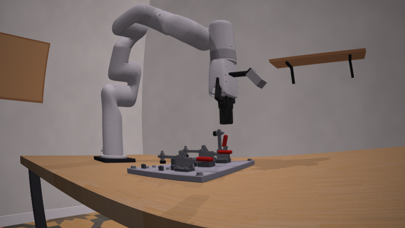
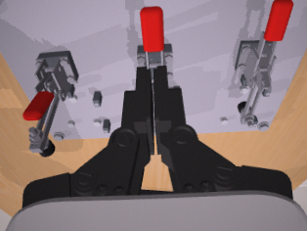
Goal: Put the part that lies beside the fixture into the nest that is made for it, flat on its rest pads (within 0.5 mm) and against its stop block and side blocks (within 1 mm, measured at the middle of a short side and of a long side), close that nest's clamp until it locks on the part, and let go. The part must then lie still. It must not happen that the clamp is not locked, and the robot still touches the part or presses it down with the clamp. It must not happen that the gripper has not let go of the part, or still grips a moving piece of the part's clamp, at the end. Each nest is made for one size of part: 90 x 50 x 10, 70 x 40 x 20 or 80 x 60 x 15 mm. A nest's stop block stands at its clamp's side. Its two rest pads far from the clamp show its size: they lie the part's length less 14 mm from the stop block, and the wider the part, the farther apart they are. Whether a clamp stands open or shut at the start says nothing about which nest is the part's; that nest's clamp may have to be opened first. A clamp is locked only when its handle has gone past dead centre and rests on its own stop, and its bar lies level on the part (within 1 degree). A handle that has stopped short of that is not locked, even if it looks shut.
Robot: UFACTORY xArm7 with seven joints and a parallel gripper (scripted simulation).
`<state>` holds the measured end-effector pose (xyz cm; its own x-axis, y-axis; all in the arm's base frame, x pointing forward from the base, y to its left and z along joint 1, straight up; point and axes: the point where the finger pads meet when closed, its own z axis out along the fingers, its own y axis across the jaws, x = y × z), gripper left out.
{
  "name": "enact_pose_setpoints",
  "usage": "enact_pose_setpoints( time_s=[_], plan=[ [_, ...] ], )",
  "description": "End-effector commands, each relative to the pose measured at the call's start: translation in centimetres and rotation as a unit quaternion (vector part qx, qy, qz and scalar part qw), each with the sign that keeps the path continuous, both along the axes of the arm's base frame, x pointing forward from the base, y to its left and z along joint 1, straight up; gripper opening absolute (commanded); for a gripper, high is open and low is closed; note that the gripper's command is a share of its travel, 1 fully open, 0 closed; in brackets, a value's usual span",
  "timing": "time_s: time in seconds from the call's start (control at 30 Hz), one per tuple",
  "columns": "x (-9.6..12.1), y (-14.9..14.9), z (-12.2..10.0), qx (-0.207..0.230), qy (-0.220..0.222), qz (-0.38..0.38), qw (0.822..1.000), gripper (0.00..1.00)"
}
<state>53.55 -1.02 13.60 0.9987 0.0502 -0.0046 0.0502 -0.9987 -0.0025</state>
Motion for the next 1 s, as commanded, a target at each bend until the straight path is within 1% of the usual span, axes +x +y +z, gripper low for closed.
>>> enact_pose_setpoints(
  time_s=[0.0,0.57,0.6,0.97],
  plan=[
    [0.14,0.00,0.22,0.000,-0.003,0.000,1.000,0.00],
    [0.14,0.00,0.22,0.000,-0.003,0.000,1.000,0.00],
    [0.14,0.00,0.22,0.000,-0.003,0.000,1.000,1.00],
    [0.14,0.00,0.22,0.000,-0.003,0.000,1.000,1.00]
  ],
)
